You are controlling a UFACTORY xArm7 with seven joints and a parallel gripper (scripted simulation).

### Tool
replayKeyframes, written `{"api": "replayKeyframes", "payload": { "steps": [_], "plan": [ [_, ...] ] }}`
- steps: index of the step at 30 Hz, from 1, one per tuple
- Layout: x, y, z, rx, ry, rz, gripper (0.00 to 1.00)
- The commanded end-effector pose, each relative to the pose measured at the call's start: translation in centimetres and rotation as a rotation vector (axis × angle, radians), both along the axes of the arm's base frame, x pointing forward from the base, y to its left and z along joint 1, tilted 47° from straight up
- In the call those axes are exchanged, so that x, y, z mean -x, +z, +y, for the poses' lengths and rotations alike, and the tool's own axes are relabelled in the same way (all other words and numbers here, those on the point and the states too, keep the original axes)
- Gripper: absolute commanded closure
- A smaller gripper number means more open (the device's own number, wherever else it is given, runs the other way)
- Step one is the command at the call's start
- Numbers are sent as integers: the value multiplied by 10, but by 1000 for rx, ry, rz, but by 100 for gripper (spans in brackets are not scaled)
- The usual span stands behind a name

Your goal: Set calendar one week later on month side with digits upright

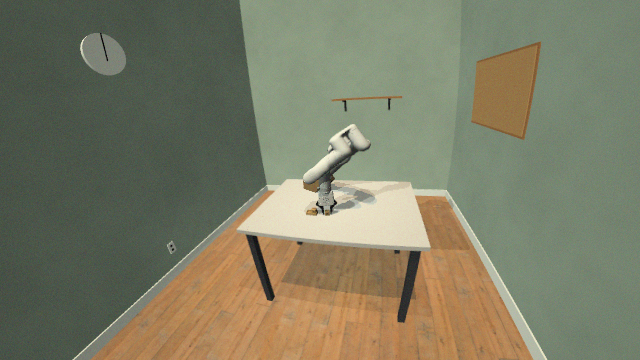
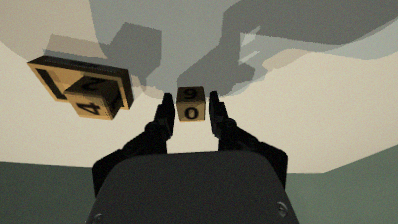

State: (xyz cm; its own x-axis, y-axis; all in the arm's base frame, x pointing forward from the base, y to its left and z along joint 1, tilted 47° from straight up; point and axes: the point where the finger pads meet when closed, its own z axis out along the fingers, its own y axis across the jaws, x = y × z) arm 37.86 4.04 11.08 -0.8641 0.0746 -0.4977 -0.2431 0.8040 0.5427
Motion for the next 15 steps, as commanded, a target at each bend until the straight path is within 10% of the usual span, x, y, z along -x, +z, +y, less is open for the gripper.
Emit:
{"api": "replayKeyframes", "payload": {
  "steps": [1, 9, 10, 15],
  "plan": [
    [0, 1, -1, 1, -2, -2, 53],
    [0, 1, -1, 1, -2, -2, 53],
    [0, 1, -1, 1, -2, -2, 73],
    [0, 1, -1, 1, -2, -2, 73]
  ]
}}
